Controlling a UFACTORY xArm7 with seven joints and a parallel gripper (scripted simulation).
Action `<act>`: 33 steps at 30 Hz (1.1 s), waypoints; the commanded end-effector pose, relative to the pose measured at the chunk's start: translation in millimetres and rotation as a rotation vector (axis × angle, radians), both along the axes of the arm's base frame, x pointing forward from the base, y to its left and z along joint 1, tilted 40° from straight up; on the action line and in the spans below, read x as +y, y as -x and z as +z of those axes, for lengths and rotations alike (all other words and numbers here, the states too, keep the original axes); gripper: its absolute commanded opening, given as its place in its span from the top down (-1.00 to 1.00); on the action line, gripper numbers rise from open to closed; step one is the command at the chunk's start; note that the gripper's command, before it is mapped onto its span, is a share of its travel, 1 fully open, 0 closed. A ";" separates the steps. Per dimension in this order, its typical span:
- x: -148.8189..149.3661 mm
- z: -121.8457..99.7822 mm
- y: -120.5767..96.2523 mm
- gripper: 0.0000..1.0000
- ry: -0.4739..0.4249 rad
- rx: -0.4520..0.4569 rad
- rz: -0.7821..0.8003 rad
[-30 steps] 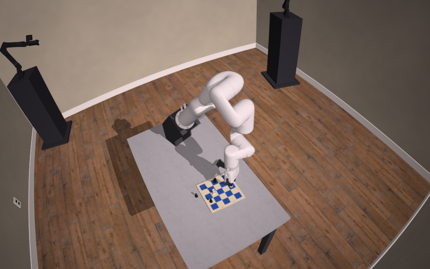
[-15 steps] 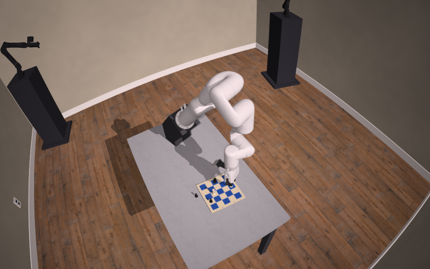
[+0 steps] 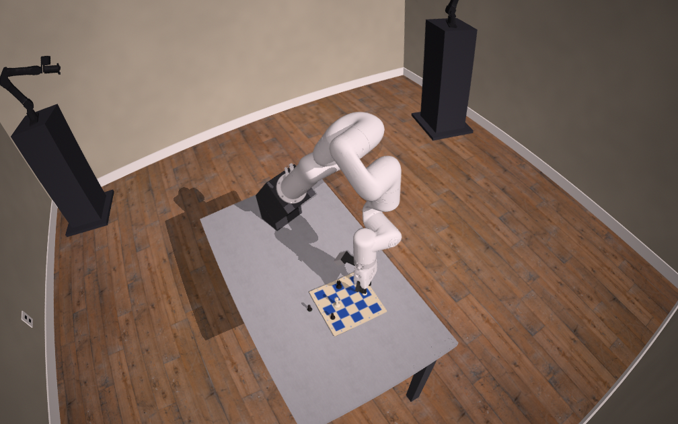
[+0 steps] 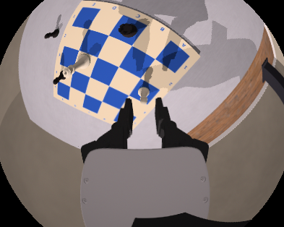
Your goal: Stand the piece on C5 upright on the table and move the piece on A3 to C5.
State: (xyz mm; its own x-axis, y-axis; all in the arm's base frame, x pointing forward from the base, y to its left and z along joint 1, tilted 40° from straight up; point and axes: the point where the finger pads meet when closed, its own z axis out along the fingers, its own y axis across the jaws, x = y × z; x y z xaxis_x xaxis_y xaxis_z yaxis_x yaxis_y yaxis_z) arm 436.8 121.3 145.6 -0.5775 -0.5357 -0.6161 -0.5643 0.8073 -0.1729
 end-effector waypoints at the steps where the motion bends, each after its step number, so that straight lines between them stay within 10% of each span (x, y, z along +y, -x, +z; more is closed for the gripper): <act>1: 0.0 1.0 -0.5 0.31 0.000 -0.002 0.000; 33: 8.1 -24.2 -19.8 0.31 0.000 -0.002 0.000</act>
State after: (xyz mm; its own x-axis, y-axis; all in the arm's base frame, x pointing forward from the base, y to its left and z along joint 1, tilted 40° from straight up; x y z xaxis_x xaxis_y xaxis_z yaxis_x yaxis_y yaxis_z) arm 455.3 129.1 121.8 -0.5823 -0.5370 -0.6103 -0.5694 0.8053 -0.1653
